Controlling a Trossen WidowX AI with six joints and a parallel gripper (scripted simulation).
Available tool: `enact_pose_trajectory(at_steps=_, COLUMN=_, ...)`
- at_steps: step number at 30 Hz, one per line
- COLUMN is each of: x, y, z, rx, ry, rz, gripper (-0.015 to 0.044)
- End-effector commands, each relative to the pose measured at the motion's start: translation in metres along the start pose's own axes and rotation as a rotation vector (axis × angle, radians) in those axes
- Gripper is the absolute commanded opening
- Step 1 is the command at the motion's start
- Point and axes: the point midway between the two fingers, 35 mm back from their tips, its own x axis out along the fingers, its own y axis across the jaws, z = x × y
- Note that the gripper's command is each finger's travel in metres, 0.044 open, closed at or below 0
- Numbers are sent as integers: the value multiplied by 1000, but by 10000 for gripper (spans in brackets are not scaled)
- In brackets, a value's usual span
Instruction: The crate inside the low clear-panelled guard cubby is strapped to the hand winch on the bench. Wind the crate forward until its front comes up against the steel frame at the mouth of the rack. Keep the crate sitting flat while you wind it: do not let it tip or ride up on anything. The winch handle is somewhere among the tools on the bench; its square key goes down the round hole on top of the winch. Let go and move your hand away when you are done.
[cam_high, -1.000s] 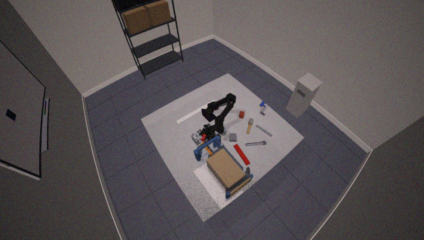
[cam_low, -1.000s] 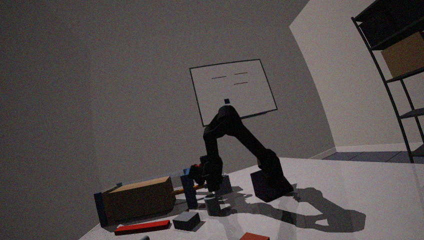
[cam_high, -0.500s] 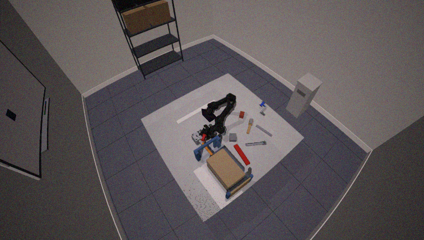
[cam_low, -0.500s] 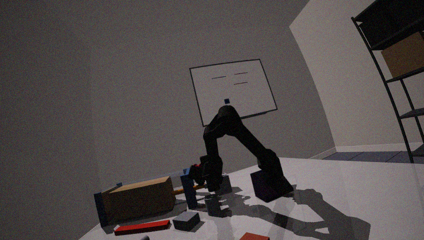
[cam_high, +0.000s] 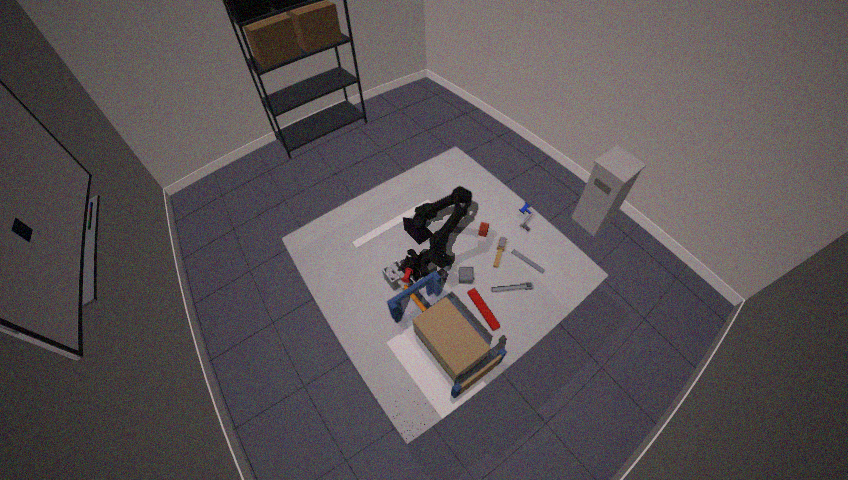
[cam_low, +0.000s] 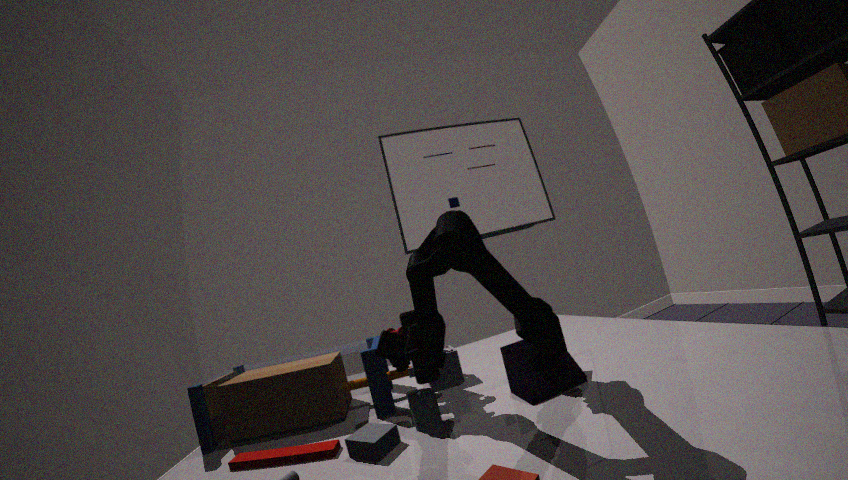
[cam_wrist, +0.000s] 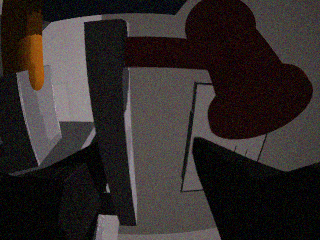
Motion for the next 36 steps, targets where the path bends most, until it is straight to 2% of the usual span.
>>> enact_pose_trajectory(at_steps=1, x=0, y=3, z=1, rx=4, ry=-9, rz=18, gripper=240)
enact_pose_trajectory(at_steps=36, x=0, y=4, z=0, rx=0, ry=0, rz=0, gripper=240)
